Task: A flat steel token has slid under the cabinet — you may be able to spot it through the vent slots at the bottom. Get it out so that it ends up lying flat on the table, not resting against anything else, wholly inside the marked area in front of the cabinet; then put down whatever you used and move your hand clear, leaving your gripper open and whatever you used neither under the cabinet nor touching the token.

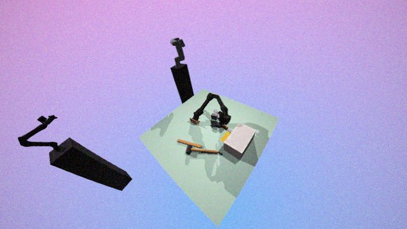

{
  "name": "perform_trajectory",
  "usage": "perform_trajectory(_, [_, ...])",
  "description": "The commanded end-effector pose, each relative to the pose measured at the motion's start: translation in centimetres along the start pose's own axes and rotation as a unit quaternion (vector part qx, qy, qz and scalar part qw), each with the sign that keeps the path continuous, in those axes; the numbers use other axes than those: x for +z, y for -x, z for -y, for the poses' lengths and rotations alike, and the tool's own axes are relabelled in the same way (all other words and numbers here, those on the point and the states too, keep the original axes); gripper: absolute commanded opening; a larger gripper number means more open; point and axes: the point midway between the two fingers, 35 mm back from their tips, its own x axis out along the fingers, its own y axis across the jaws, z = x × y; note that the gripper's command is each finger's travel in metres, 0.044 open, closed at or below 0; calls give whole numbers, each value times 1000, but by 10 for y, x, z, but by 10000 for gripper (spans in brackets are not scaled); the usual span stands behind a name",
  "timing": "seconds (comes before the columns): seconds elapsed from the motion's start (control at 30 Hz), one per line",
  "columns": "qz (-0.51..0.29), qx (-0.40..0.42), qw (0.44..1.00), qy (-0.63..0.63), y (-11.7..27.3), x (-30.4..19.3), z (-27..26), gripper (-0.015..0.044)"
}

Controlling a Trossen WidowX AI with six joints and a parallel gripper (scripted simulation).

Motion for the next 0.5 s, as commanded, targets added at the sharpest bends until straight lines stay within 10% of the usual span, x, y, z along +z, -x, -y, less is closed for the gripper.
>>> perform_trajectory(0.0, [-4,0,1000,1,0,-7,-1,0])
perform_trajectory(0.47, [-4,0,1000,0,-1,-22,0,0])
